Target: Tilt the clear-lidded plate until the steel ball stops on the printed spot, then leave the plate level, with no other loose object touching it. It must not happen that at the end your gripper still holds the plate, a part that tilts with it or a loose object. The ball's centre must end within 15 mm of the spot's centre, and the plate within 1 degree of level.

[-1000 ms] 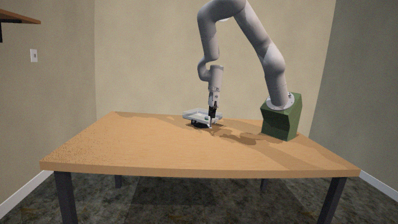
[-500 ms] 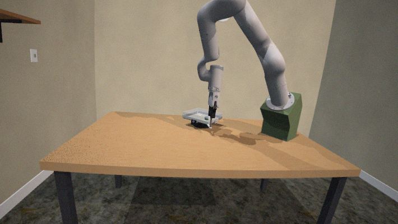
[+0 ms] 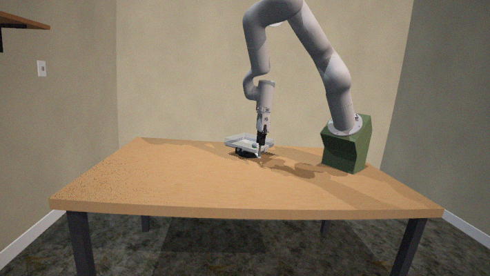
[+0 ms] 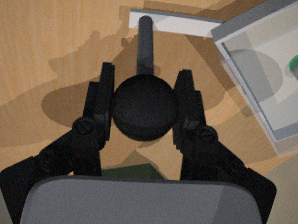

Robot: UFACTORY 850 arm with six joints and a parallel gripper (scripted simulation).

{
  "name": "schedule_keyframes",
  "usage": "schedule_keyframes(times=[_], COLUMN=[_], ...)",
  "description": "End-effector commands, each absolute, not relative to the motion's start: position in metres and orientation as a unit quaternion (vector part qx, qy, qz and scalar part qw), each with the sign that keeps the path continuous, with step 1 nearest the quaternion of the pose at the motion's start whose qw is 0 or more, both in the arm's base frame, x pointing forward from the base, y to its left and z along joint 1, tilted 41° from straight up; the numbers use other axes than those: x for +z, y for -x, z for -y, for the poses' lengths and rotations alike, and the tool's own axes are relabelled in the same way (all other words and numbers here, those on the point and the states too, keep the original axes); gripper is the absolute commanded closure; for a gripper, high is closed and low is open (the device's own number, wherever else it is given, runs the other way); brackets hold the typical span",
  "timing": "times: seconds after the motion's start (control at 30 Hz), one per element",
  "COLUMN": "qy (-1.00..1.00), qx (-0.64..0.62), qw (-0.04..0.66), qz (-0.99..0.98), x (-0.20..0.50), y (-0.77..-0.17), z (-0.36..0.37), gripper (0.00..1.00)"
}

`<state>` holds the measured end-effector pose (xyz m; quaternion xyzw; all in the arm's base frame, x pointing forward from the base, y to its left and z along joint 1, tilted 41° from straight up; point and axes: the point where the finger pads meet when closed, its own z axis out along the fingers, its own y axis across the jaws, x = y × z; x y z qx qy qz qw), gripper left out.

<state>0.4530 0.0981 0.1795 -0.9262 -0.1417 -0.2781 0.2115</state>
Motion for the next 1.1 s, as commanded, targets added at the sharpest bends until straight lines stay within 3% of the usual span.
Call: schedule_keyframes(times=[0.0, 0.47, 0.5, 1.07], qy=[0.926, 0.926, 0.926, 0.926], qx=[-0.279, -0.279, -0.279, -0.279], qw=[0.211, 0.211, 0.211, 0.211], qz=[0.142, 0.142, 0.142, 0.142], x=[0.1799, 0.1801, 0.1801, 0.1801], y=[-0.4534, -0.4537, -0.4537, -0.4537], z=[-0.0980, -0.0980, -0.0980, -0.0980], gripper=[1.00, 1.00, 0.39, 0.39])
